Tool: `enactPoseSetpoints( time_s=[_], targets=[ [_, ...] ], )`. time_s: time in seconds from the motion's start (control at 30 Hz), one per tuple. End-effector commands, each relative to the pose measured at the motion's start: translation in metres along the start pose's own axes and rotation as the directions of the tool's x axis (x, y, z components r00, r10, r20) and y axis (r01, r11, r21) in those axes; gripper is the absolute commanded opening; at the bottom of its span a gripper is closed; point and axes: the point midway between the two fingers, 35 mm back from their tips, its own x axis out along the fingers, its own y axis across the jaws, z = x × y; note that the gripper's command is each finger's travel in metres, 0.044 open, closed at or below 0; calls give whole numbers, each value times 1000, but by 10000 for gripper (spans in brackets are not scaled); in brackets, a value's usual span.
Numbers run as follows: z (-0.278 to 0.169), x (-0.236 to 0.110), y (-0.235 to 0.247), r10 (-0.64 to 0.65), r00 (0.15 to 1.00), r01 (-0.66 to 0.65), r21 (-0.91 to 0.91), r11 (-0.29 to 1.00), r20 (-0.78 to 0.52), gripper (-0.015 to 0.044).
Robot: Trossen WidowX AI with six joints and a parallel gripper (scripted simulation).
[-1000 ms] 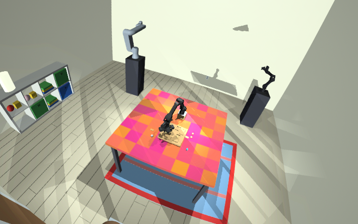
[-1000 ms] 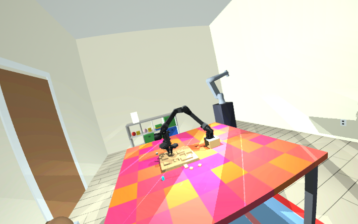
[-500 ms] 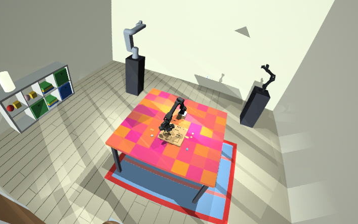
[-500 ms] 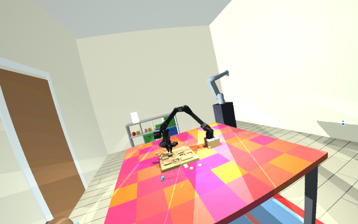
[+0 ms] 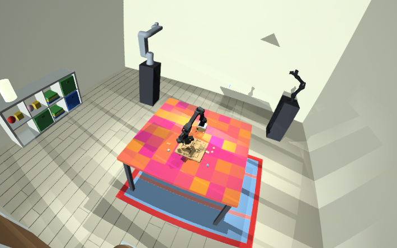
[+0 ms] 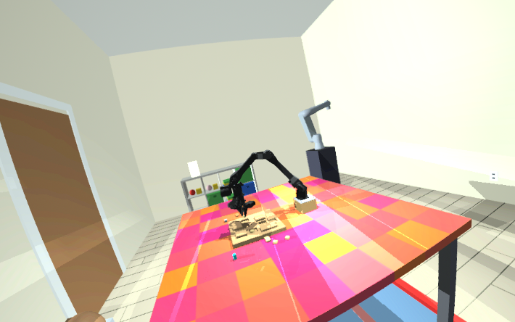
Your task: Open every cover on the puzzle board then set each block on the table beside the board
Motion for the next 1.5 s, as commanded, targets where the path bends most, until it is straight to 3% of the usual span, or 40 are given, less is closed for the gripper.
enactPoseSetpoints(
  time_s=[0.0,0.8,1.47],
  targets=[
    [0,-7,-1,-5,1000,5,-2,1000,-2,80],
    [-1,-59,-1,-6,1000,6,-1,1000,-2,80],
    [-74,-60,-24,-10,1000,10,-1,1000,-10,80]
  ],
)
